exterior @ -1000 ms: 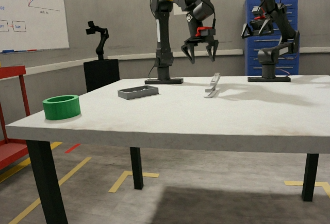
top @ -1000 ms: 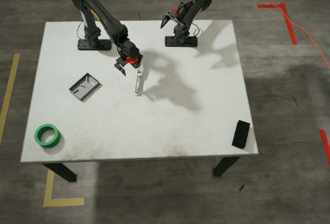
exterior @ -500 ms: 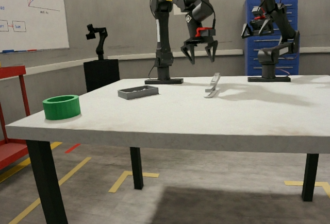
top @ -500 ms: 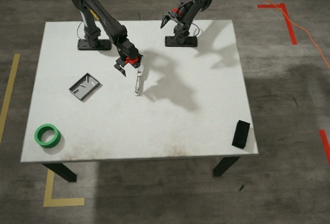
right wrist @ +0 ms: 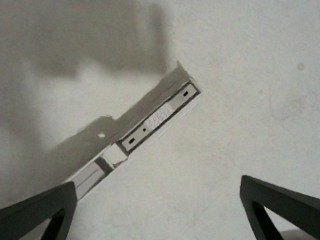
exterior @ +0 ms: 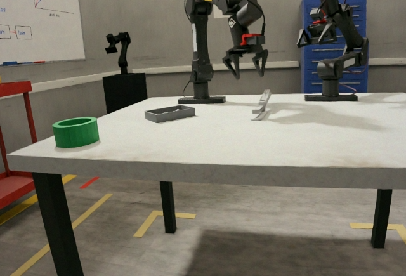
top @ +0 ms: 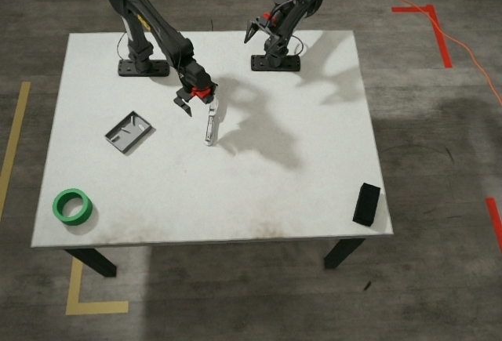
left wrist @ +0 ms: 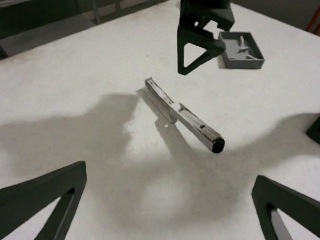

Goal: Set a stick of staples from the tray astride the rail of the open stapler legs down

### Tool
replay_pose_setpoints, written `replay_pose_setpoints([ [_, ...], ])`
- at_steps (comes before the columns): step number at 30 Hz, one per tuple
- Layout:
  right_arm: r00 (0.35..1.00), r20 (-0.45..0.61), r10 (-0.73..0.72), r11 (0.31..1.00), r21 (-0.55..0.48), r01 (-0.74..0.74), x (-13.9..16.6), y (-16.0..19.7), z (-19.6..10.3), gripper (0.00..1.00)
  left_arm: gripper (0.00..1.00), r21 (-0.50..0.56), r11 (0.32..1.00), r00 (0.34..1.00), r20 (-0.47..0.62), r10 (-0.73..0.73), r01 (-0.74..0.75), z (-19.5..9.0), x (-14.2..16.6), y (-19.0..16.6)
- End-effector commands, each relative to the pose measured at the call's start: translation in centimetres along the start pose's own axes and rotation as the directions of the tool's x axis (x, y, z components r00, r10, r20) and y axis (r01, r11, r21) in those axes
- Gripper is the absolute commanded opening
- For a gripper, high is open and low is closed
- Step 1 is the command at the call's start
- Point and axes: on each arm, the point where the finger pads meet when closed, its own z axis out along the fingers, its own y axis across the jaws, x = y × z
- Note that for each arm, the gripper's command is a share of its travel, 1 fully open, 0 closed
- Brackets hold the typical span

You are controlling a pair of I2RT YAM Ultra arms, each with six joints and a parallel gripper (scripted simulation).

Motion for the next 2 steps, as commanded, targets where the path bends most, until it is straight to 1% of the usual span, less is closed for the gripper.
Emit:
replay_pose_setpoints([
  [1,0.999,0.031,-0.005,1.000,-0.005,0.005,-0.57,0.01,-0.50,1.00,1.00,-0.004,1.000,1.000,0.009,0.002,-0.002,-0.13,-0.04,0.00],
  [2,0.999,0.031,-0.005,1.000,-0.005,0.005,-0.57,0.01,-0.50,1.00,1.00,-0.004,1.000,1.000,0.009,0.002,-0.002,-0.13,-0.04,0.00],
])
